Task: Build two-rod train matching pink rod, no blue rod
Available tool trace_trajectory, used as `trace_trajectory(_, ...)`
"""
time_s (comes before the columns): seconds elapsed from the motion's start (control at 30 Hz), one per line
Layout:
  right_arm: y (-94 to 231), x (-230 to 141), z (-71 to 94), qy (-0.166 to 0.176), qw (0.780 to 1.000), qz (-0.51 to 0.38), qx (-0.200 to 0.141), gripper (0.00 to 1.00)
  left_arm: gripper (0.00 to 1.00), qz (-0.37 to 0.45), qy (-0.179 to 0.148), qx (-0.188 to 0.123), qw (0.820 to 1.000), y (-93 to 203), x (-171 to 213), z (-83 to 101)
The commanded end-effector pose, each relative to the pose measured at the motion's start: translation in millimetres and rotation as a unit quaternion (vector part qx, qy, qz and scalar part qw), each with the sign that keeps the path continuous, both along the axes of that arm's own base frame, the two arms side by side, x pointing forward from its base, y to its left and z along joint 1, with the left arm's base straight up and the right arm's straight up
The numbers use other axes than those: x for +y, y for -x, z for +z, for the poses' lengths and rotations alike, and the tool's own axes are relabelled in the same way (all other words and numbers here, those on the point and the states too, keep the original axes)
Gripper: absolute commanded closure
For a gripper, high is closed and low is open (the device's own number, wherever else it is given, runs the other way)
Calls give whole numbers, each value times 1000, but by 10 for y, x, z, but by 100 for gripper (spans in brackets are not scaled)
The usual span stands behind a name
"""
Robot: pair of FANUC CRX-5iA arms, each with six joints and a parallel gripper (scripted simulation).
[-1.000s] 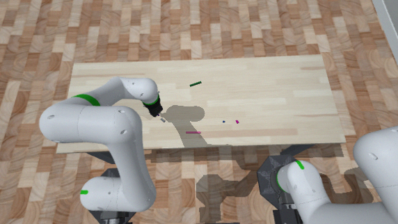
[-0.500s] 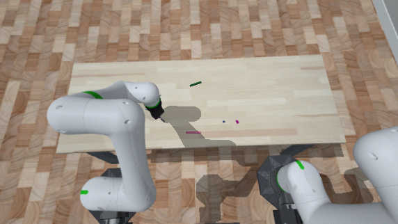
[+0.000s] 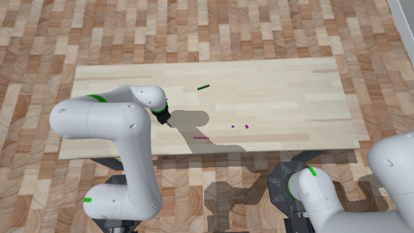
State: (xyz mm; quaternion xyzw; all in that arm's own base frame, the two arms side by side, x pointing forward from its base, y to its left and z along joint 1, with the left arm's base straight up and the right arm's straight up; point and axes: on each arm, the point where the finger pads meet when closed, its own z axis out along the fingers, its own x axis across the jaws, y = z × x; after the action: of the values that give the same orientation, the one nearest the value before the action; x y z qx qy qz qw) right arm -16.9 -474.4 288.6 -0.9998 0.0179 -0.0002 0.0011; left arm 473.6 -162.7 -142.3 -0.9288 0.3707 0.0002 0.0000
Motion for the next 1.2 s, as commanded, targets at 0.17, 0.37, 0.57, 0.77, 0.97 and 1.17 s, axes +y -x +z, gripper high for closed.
trace_trajectory(0.17, 2, -3, 10, 1, 1000, 0, 0, 0, 76, 0, 0, -1, 1000, -8, -3, 8)
trace_trajectory(0.37, 2, -3, 10, 1, 1000, 0, 0, 0, 76, 0, 0, -1, 1000, -8, -3, 8)
trace_trajectory(0.57, 2, -3, 10, 1, 1000, 0, 0, 0, 76, 0, 0, -1, 1000, -8, -3, 8)
trace_trajectory(0.77, 2, -3, 10, 1, 1000, 0, 0, 0, 76, 0, 0, -1, 1000, -8, -3, 6)
trace_trajectory(0.97, 2, -3, 10, 1, 1000, 0, 0, 0, 76, 0, 0, -1, 1000, -8, -3, -9)
trace_trajectory(1.17, 2, -3, 10, 1, 1000, 0, 0, 0, 76, 0, 0, -1, 1000, -8, -3, -55)
